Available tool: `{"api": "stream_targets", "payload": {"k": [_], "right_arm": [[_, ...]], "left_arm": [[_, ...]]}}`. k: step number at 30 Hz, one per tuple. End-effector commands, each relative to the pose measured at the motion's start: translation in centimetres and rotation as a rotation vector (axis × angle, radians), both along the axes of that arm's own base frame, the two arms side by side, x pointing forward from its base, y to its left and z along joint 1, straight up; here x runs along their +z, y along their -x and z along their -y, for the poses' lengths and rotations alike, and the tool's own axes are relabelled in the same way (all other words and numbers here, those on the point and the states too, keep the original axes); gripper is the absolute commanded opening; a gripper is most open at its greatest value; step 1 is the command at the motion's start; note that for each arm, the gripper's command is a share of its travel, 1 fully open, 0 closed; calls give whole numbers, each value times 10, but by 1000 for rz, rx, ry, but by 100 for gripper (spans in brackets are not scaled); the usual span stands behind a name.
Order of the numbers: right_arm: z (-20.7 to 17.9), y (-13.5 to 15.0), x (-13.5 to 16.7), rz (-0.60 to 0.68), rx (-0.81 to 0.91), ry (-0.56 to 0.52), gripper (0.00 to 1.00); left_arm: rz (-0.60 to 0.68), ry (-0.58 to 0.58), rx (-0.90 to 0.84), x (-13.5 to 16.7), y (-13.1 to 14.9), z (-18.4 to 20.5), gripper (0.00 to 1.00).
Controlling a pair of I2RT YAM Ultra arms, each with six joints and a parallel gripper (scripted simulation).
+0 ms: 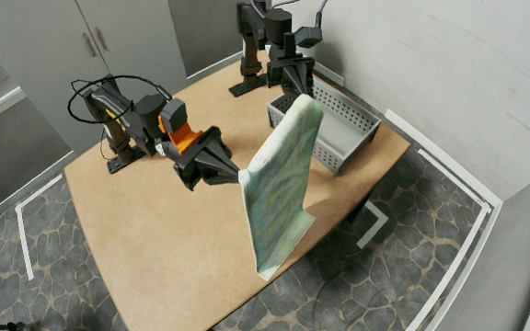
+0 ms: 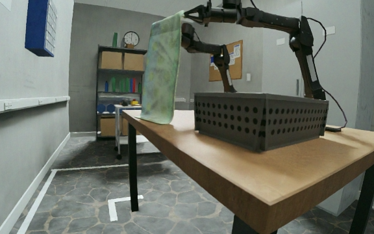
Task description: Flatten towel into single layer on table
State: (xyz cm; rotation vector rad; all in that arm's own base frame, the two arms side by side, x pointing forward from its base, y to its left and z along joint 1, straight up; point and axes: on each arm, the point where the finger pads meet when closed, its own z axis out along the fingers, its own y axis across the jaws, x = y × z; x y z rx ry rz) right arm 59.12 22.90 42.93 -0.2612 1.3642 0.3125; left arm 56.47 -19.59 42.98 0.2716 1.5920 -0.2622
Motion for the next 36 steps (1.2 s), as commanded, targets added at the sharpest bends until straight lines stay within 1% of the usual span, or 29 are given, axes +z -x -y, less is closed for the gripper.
{"api": "stream_targets", "payload": {"k": [1, 2, 3, 4, 5, 6, 7, 9, 10, 12, 13, 15, 16, 19, 20, 21, 23, 24, 26, 27, 29, 30, 31, 32, 33, 36], "right_arm": [[15, 15, 23, -49, -26, 15, 0], [15, 15, 23, -49, -26, 15, 0], [15, 15, 22, -49, -26, 15, 0], [19, 22, 14, -127, -28, 46, 0], [19, 22, 14, -160, -28, 59, 0], [19, 22, 14, -160, -28, 59, 0], [23, 30, 4, -225, -30, 85, 0], [23, 30, 4, -225, -30, 85, 0], [27, 39, -7, -288, -31, 109, 0], [27, 39, -7, -288, -31, 109, 0], [31, 49, -19, -358, -32, 137, 0], [31, 49, -19, -358, -32, 137, 0], [35, 60, -31, -432, -32, 166, 0], [35, 60, -31, -432, -32, 166, 0], [33, 55, -42, -450, -30, 173, 0], [39, 71, -45, -497, -30, 191, 0], [39, 71, -45, -497, -30, 191, 0], [44, 84, -78, -596, -30, 229, 0], [44, 84, -78, -596, -30, 229, 0], [49, 97, -92, -674, -30, 260, 0], [49, 97, -89, -670, -30, 258, 0], [54, 110, -99, -738, -29, 285, 0], [53, 109, -88, -721, -28, 277, 0], [53, 109, -88, -721, -27, 277, 0], [58, 122, -104, -799, -26, 307, 0], [58, 122, -104, -807, -26, 310, 0]], "left_arm": [[-43, -17, 3, 0, 16, -1, 0], [-43, -17, 3, 0, 16, -1, 0], [-43, -16, 22, 0, 12, -11, 0], [-63, -24, -7, 8, 26, 1, 0], [-63, -24, -7, 8, 26, 1, 0], [-62, -23, -7, 9, 26, 1, 0], [-116, -43, -18, 2, 34, 5, 0], [-116, -43, -18, 2, 34, 5, 0], [-178, -67, -30, -9, 44, 9, 0], [-178, -67, -30, -9, 44, 9, 0], [-234, -90, -43, -20, 53, 13, 0], [-234, -90, -43, -20, 53, 13, 0], [-284, -111, -58, -33, 64, 18, 0], [-284, -111, -58, -33, 64, 18, 0], [-285, -110, -47, -33, 62, 12, 0], [-366, -147, -74, -66, 75, 22, 0], [-366, -147, -74, -66, 75, 22, 0], [-414, -171, -92, -79, 88, 27, 0], [-415, -170, -93, -79, 88, 28, 0], [-481, -203, -112, -93, 101, 33, 0], [-482, -203, -113, -93, 101, 33, 0], [-511, -221, -133, -89, 113, 39, 0], [-511, -220, -134, -89, 113, 39, 0], [-511, -220, -134, -89, 113, 39, 0], [-612, -273, -154, -122, 120, 48, 0], [-613, -272, -155, -122, 120, 49, 0]]}}
